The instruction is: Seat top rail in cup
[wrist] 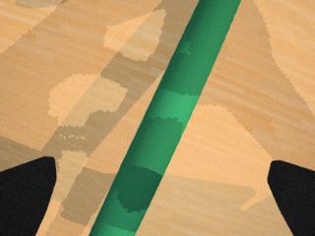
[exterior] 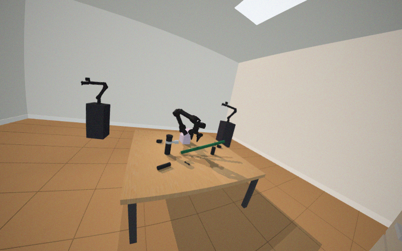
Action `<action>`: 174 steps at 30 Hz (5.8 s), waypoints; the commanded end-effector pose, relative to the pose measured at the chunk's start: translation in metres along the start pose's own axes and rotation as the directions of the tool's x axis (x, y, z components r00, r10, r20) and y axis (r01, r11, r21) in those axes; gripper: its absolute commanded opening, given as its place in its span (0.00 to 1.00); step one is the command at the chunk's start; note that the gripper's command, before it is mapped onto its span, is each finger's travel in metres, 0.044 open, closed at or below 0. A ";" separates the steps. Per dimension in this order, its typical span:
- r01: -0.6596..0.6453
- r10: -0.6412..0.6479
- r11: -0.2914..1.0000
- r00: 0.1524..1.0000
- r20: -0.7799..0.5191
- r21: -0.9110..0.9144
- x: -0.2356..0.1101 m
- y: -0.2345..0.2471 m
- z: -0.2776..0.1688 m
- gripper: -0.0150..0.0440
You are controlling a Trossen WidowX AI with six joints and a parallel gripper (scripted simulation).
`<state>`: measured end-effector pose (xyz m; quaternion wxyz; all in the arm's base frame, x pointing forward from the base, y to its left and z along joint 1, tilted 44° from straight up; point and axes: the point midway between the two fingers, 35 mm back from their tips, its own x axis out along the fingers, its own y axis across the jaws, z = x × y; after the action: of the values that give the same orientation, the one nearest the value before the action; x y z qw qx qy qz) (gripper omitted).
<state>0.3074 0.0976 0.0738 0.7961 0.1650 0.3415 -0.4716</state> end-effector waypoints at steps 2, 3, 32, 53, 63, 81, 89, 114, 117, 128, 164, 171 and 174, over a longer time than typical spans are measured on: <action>0.133 -0.119 0.916 0.991 -0.061 0.378 0.023 0.000 -0.006 1.00; 0.133 -0.119 0.916 0.991 -0.061 0.378 0.023 0.000 -0.006 1.00; 0.133 -0.119 0.916 0.991 -0.059 0.378 0.083 -0.006 -0.009 1.00; 0.132 -0.119 0.916 0.991 -0.057 0.378 0.117 -0.010 -0.011 1.00; 0.132 -0.120 0.916 0.991 -0.055 0.379 0.131 -0.013 -0.011 1.00; 0.132 -0.120 0.916 0.991 -0.055 0.379 0.132 -0.013 -0.011 0.51; 0.132 -0.120 0.916 0.991 -0.055 0.379 0.127 -0.011 -0.010 0.25; 0.136 -0.226 0.912 0.954 0.198 0.387 0.051 -0.009 0.016 0.25; 0.133 -0.226 0.913 0.952 0.207 0.386 0.049 -0.009 0.017 0.25; 0.145 -0.233 0.910 0.954 0.189 0.388 0.054 -0.011 0.014 0.25; 0.146 -0.233 0.910 0.954 0.189 0.388 0.046 -0.006 0.021 0.25; 0.151 -0.238 0.910 0.953 0.187 0.386 0.048 -0.010 0.028 0.25; 0.154 -0.240 0.910 0.953 0.185 0.385 0.048 -0.013 0.032 0.25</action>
<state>0.3233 0.0452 0.0564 0.7296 0.2188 0.1739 -0.6242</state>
